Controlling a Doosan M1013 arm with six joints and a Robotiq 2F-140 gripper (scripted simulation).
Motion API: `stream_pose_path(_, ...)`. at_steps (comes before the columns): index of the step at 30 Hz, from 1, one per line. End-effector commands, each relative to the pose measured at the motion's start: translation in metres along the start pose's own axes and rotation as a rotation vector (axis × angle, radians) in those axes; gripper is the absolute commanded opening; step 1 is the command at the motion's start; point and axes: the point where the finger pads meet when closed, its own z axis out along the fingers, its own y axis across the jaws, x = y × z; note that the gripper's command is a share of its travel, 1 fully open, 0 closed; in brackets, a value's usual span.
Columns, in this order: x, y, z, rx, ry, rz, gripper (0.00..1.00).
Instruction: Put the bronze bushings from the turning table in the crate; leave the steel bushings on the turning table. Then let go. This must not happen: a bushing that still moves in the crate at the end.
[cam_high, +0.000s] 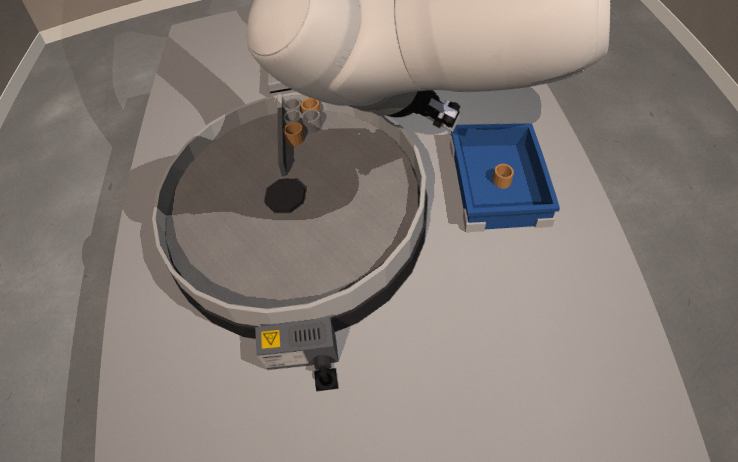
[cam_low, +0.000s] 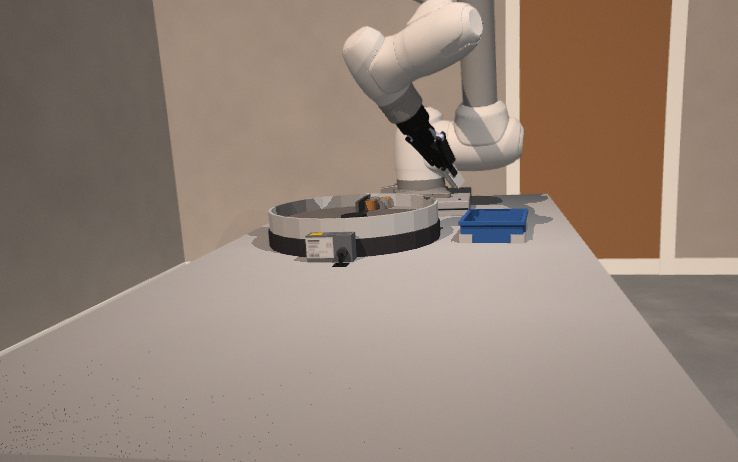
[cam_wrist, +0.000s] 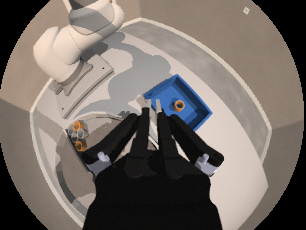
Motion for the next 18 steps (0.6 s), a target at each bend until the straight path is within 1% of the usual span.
stream_pose_path(1,-0.014,-0.038,-0.012,-0.001,0.000,-0.001,0.06)
stream_pose_path(3,-0.014,-0.038,-0.012,-0.001,0.000,-0.001,0.06)
stream_pose_path(4,-0.023,-0.061,-0.020,-0.001,0.000,-0.001,0.06)
stream_pose_path(18,-0.064,-0.171,-0.053,-0.001,0.000,-0.001,0.06)
